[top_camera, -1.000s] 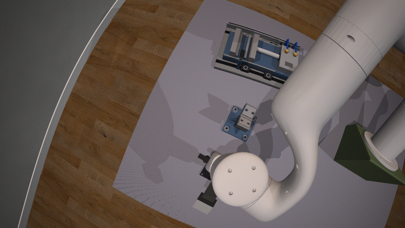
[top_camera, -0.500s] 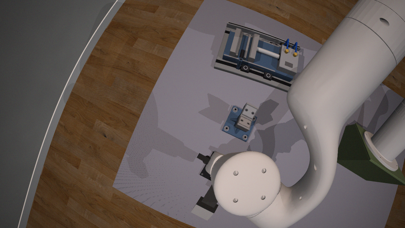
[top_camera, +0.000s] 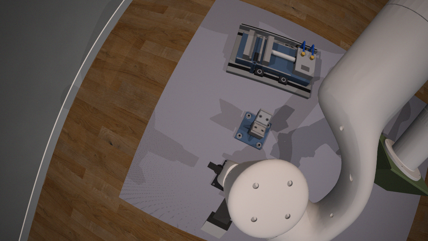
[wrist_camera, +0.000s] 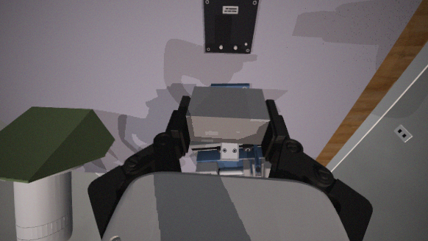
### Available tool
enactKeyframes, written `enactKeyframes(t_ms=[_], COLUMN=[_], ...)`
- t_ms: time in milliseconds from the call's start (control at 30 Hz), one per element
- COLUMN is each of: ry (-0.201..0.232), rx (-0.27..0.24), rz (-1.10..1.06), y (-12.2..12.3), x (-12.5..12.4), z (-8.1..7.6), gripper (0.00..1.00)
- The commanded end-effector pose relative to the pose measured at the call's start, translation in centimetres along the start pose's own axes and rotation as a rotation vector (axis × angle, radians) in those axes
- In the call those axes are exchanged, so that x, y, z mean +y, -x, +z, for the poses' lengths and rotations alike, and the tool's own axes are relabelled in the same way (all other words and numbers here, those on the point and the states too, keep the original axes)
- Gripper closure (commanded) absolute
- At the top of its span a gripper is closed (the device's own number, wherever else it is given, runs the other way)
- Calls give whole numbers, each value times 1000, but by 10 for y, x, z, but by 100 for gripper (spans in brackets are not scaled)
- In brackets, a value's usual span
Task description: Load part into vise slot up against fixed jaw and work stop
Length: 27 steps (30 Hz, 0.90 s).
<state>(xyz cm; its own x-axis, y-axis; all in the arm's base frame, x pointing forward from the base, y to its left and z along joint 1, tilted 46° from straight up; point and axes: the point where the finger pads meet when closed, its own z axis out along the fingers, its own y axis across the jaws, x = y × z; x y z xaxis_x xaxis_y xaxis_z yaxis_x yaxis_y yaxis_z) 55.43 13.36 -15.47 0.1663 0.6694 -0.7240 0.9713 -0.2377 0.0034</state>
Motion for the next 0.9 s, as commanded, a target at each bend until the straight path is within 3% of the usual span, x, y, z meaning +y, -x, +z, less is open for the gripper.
enactKeyframes(t_ms=[0,867], ry=[1,1], rx=[1,1], rz=[1,1], y=[0,0], x=[1,1], z=[-6,-14], gripper=[100,100])
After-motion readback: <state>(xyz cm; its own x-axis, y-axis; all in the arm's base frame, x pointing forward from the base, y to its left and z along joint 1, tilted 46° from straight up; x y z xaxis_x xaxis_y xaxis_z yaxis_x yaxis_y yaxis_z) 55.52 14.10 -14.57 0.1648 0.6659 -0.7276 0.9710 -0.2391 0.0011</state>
